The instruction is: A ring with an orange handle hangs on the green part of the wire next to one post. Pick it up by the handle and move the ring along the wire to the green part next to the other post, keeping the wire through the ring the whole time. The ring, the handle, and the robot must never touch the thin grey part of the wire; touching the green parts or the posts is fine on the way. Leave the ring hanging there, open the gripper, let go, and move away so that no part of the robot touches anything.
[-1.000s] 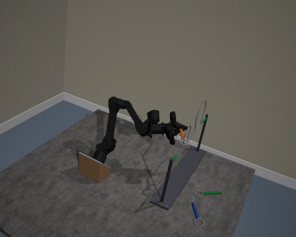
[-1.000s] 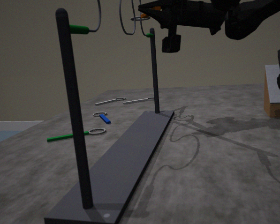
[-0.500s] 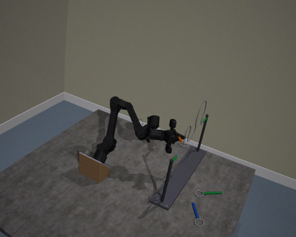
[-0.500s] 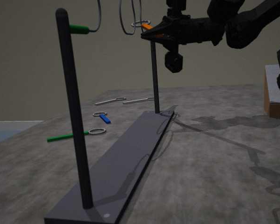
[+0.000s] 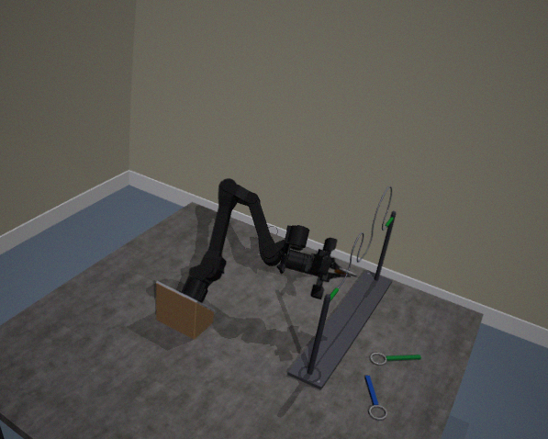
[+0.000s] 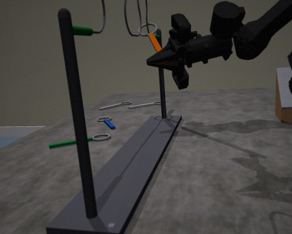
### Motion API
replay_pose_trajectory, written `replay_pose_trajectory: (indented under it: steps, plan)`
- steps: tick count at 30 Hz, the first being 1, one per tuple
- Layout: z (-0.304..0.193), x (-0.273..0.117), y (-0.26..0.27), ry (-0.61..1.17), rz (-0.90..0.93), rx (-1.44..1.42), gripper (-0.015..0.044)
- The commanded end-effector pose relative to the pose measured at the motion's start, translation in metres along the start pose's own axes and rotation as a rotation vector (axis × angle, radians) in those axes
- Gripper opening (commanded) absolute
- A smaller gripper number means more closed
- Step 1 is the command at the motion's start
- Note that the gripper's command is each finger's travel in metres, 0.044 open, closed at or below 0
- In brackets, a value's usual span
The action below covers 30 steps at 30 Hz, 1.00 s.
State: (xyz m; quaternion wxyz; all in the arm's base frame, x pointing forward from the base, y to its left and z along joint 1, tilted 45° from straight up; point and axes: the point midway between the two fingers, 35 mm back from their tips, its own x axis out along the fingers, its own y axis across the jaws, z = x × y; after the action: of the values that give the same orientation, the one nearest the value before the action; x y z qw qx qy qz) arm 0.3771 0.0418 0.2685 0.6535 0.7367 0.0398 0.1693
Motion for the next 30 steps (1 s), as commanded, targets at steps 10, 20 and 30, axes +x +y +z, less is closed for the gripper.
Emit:
replay_pose_trajectory:
  steps: [10,20,30]
  plan:
    - [0.006,-0.010,-0.051,0.034,-0.132,-0.269,-0.0150]
    - [0.020,-0.021,-0.084,0.062,-0.224,-0.473,-0.0150]
    - [0.037,-0.033,-0.110,0.084,-0.302,-0.643,-0.0150]
